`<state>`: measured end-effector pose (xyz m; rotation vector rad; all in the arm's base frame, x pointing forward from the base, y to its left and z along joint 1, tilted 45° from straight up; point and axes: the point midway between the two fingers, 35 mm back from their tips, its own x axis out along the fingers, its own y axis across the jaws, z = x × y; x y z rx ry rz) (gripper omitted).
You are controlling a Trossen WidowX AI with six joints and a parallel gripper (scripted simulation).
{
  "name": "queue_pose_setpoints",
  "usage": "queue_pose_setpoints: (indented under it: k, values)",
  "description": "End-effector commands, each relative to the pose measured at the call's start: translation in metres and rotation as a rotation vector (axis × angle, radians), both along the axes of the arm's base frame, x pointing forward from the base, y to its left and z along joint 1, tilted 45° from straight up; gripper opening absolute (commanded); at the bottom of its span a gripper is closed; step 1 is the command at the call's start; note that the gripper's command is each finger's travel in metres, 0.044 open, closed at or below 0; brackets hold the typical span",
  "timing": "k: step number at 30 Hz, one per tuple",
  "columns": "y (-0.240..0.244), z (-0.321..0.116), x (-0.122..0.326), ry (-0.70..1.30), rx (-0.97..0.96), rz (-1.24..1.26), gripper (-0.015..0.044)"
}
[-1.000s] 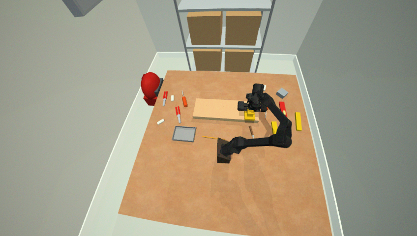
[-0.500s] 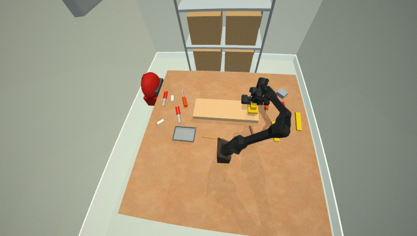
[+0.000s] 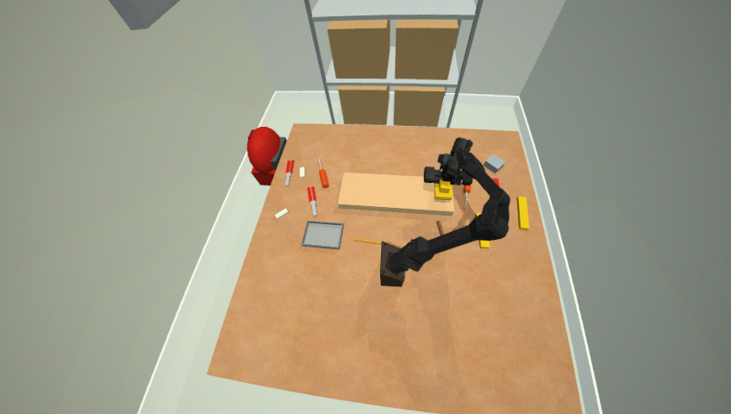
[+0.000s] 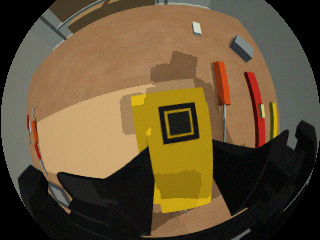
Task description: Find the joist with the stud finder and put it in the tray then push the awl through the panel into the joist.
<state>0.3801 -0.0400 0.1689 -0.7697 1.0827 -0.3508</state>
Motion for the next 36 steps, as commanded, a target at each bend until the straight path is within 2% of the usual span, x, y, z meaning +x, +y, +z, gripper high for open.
queue_pose_setpoints:
  k: [1, 36]
  values:
    - [-0.005, -0.009, 0.003, 0.006, 0.002, 0.008, 0.0000]
    - [-0.040, -0.044, 0.011, 0.004, -0.003, 0.009, 0.0000]
